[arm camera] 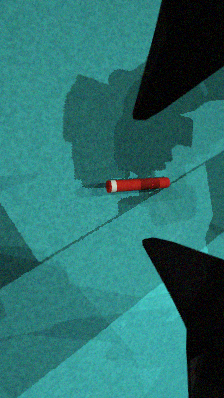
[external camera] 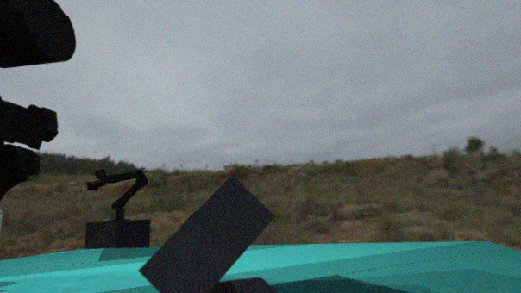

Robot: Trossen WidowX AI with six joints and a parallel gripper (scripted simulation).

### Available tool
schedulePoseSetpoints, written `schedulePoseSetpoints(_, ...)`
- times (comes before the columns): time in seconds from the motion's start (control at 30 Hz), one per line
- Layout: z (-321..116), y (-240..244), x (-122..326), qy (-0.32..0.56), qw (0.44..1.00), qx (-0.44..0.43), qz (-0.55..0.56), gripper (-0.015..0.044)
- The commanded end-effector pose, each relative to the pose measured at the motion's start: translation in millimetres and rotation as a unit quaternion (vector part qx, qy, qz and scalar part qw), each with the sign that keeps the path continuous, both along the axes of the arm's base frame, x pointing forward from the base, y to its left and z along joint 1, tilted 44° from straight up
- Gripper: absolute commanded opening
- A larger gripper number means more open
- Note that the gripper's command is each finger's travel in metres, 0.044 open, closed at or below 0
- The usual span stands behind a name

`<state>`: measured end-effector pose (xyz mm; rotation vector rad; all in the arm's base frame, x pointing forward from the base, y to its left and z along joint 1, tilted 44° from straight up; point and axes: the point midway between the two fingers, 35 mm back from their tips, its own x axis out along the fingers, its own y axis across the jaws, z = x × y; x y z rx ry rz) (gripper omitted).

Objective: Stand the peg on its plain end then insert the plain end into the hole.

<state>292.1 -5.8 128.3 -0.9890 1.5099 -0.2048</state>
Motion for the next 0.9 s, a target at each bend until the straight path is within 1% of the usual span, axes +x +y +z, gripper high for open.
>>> schedulePoseSetpoints(0.0,-5.2,-4.5,1.0,0.004,1.000,-0.003,0.000,0.0440)
schedulePoseSetpoints(0.87,-35.1,-32.9,6.2,0.003,1.000,-0.004,0.000,0.0440)
